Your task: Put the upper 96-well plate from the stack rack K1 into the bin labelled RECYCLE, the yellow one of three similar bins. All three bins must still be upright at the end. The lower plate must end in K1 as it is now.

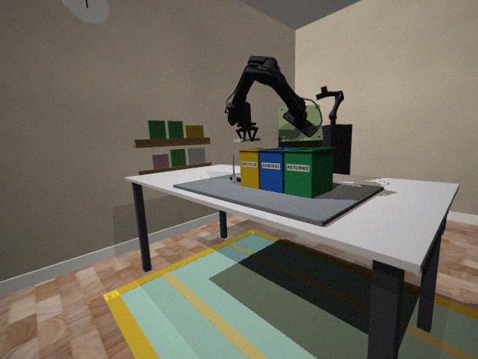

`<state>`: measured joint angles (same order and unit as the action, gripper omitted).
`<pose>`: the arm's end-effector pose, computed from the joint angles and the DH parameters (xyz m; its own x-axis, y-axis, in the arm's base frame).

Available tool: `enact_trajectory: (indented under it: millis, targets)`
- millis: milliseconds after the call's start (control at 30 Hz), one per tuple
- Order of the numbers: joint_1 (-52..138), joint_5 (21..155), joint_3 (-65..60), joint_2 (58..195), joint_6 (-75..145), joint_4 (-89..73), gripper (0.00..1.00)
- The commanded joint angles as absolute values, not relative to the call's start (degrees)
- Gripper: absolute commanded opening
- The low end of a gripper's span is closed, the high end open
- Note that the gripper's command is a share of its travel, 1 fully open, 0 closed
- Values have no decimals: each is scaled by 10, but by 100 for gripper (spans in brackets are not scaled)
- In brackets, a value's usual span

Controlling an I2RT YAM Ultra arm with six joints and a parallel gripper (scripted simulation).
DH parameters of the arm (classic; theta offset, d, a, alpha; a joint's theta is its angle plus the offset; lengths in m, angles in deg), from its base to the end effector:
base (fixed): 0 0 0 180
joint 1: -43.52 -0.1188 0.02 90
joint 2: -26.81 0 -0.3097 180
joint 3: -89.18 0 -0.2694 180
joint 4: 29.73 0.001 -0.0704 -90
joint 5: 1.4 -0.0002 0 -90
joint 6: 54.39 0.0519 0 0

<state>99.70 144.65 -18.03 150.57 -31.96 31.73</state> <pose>0.2167 -0.2444 0.0752 -0.7880 0.2487 -0.5632 -0.2313 0.7281 0.6453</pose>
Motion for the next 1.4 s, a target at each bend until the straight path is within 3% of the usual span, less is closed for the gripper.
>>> enact_trajectory:
  millis: [0,467,1367]
  targets:
    - [1019,1449,-159,1489,-324,322,0]
    - [1006,1456,-208,1453,-388,317,0]
    - [933,1474,-306,1252,-271,331,0]
